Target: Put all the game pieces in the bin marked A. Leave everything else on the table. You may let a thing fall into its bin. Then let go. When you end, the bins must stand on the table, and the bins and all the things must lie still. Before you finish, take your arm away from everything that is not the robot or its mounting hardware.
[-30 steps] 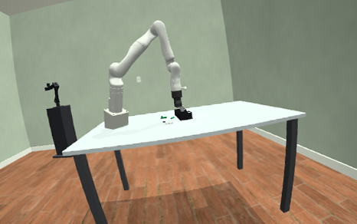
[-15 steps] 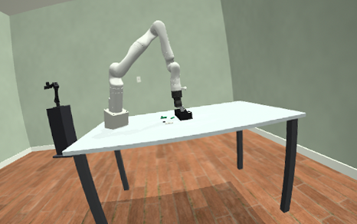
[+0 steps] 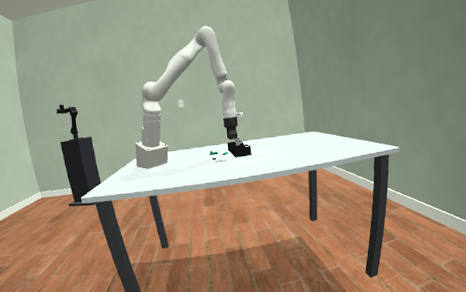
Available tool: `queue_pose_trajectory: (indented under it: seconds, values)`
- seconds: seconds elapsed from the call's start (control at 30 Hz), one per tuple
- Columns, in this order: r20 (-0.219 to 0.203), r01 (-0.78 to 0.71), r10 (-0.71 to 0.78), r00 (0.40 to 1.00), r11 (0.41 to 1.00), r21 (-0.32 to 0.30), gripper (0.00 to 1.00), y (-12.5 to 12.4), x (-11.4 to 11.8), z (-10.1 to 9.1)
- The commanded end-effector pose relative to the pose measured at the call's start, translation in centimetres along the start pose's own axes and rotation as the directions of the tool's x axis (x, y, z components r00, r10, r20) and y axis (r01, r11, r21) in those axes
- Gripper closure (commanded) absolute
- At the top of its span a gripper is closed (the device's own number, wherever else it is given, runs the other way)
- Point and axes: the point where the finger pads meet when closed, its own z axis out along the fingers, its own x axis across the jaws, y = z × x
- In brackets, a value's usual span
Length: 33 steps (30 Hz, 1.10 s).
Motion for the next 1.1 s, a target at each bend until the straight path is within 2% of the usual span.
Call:
queue_pose_trajectory:
  seconds: [0.0, 0.67, 0.9, 1.07]
  values:
    - [0.004, 0.002, -0.002, 1.000, 1.000, 0.007, 0.69, -0.2, -0.2, -0.6]
    - [0.004, 0.002, -0.002, 1.000, 1.000, 0.007, 0.69, -0.2, -0.2, -2.7]
    - [0.004, 0.002, -0.002, 1.000, 1.000, 0.007, 0.69, -0.2, -0.2, -5.5]
    - [0.004, 0.002, -0.002, 1.000, 1.000, 0.006, 0.69, -0.2, -0.2, -5.6]
